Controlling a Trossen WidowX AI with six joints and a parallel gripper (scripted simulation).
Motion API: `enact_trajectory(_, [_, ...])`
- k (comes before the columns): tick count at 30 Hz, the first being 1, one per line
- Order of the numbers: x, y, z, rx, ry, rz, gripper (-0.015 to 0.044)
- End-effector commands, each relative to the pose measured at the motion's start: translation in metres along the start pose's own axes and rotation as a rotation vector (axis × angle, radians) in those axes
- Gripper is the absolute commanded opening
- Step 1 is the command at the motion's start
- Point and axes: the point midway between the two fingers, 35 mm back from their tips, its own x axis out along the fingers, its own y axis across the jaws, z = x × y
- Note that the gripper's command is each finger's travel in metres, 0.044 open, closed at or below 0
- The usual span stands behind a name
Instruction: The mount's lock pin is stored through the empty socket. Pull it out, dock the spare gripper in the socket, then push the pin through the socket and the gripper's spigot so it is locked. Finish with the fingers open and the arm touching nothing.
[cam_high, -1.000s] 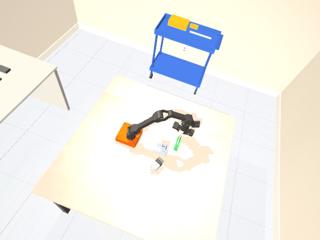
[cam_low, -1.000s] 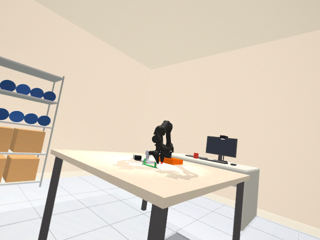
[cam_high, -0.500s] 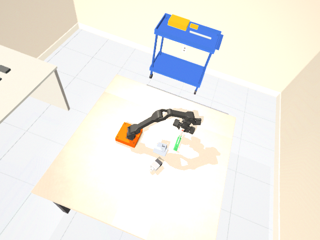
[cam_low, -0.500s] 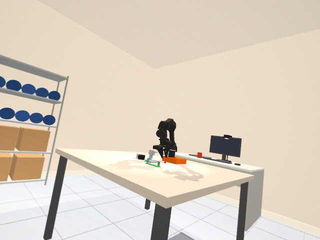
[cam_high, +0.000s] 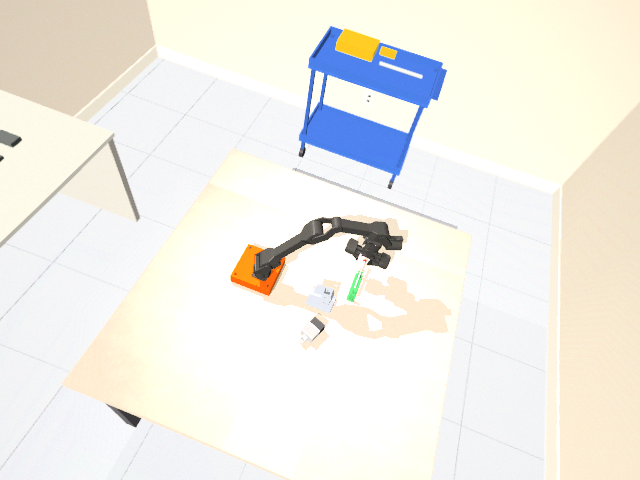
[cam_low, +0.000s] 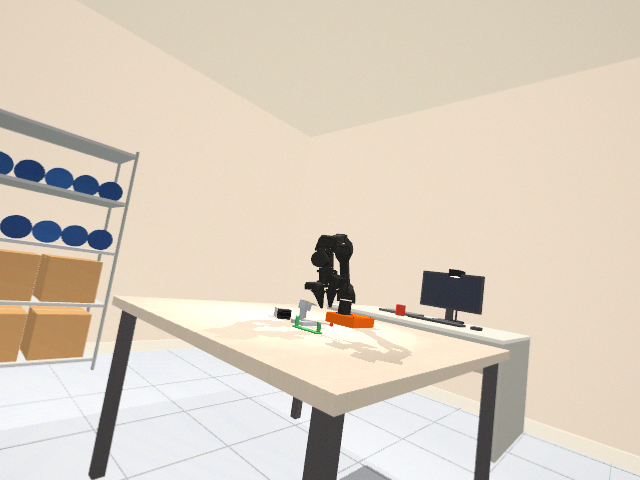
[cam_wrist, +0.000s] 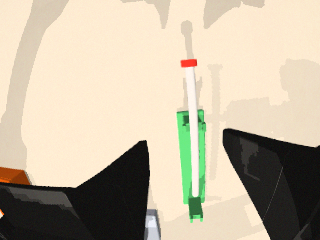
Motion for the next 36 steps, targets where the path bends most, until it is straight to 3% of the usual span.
enact_trajectory(1, [-0.045, -0.002, -0.032, 0.005, 0.022, -0.094, 0.018])
enact_trajectory(10, [-0.046, -0.002, -0.034, 0.005, 0.024, -0.098, 0.018])
enact_trajectory(19, [0.02, -0.009, -0.039, 0.005, 0.024, -0.098, 0.018])
enact_trajectory(36, [0.044, -0.012, -0.041, 0.005, 0.024, -0.098, 0.018])
